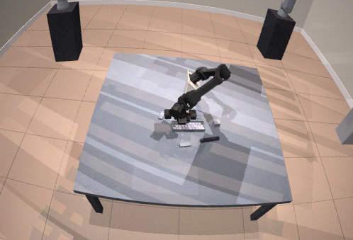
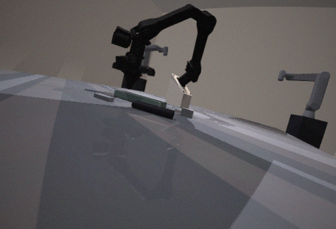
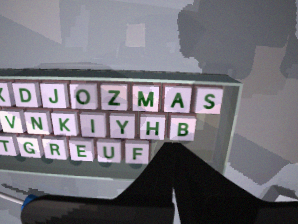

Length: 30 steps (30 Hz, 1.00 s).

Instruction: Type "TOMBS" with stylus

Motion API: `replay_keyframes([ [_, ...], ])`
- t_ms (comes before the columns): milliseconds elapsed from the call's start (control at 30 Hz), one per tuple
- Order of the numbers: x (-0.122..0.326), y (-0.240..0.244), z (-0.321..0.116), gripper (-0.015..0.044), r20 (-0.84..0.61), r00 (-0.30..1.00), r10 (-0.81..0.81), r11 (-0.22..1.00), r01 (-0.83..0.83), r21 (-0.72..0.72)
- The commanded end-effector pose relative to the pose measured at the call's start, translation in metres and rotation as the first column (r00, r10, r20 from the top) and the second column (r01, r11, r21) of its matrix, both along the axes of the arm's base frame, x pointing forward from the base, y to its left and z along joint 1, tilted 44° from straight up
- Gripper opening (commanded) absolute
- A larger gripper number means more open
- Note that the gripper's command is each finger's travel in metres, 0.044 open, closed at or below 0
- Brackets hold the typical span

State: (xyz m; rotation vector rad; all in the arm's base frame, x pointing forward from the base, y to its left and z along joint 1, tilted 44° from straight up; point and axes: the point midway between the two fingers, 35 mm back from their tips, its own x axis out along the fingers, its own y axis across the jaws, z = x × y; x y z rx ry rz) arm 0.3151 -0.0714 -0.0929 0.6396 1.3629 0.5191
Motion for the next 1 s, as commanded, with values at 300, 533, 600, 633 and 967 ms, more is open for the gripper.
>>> replay_keyframes([
  [300, -0.03, 0.022, 0.015, 0.0, 0.001, 1.0, 0.003, 1.0, -0.003, -0.003],
  [533, -0.03, 0.022, 0.015, 0.0, 0.001, 1.0, 0.003, 1.0, -0.003, -0.003],
  [600, -0.03, 0.022, 0.015, 0.0, 0.001, 1.0, 0.003, 1.0, -0.003, -0.003],
  [633, -0.03, 0.022, 0.015, 0.0, 0.001, 1.0, 0.003, 1.0, -0.003, -0.003],
  [967, -0.028, 0.08, 0.069, 0.0, 0.0, 1.0, 0.003, 1.0, -0.003, 0.002],
])
